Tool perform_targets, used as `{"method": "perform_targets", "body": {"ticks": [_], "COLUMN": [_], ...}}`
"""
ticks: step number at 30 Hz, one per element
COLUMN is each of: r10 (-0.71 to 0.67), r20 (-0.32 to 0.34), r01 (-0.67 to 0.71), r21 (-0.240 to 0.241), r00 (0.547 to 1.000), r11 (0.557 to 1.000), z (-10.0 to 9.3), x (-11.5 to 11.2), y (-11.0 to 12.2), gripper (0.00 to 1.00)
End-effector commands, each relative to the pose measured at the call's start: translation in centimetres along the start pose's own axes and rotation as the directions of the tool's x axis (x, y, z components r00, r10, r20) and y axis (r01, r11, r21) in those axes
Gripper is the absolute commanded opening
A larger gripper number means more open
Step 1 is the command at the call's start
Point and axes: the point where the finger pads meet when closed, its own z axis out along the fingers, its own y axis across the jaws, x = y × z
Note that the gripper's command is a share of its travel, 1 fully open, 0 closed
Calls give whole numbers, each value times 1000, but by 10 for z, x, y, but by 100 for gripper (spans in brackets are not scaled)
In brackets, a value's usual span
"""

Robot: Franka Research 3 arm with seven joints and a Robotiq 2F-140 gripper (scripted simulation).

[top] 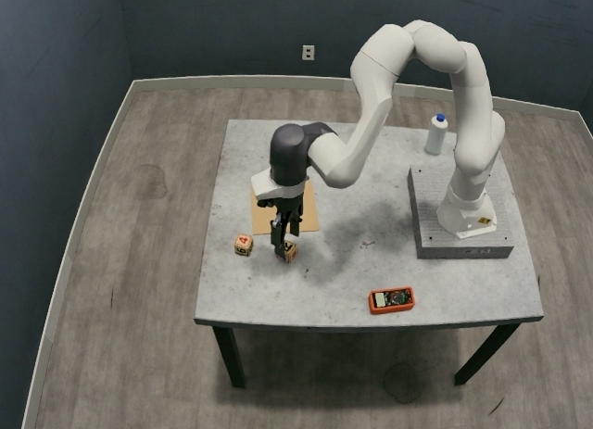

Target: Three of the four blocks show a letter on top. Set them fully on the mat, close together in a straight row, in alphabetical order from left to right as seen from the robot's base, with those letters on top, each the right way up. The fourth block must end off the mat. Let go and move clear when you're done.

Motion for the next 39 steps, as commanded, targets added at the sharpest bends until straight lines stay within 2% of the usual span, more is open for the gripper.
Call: {"method": "perform_targets", "body": {"ticks": [1, 14, 25, 34, 39], "r10": [4, 4, 4, 4, 4], "r20": [0, 0, 0, 0, 0], "r01": [-4, -4, -4, -4, -4], "r21": [2, 2, 2, 2, 2], "r00": [1000, 1000, 1000, 1000, 1000], "r11": [1000, 1000, 1000, 1000, 1000], "z": [0, 4, 33, 50, 53], "x": [0, 0, 0, 0, 0], "y": [-1, -1, -1, -1, -1], "gripper": [55, 55, 55, 55, 55]}}
